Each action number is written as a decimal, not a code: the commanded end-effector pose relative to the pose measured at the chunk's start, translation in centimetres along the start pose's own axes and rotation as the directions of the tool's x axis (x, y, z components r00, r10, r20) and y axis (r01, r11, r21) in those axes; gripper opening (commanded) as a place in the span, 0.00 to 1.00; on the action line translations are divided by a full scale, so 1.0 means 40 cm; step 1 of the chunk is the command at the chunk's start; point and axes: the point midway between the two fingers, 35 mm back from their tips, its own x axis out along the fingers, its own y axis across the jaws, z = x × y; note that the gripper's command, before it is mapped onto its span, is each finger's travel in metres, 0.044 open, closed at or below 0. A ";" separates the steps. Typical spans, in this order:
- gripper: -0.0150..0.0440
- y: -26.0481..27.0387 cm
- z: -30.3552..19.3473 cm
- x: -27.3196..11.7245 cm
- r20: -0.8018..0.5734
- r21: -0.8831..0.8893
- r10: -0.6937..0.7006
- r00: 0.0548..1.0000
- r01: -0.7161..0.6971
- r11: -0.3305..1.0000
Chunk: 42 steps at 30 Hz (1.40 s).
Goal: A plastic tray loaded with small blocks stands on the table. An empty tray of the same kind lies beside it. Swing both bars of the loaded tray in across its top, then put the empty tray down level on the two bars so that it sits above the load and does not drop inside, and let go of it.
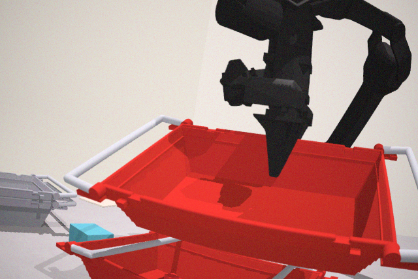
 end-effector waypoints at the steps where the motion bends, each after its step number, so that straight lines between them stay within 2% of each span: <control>1: 0.25 0.003 0.064 -0.017 -0.002 0.072 0.029 1.000 -0.029 0.997; 8: 0.25 -0.005 0.129 -0.013 -0.018 0.152 0.033 0.999 -0.030 0.988; 42: 0.25 -0.003 0.132 -0.013 -0.018 0.152 0.033 0.999 -0.030 0.988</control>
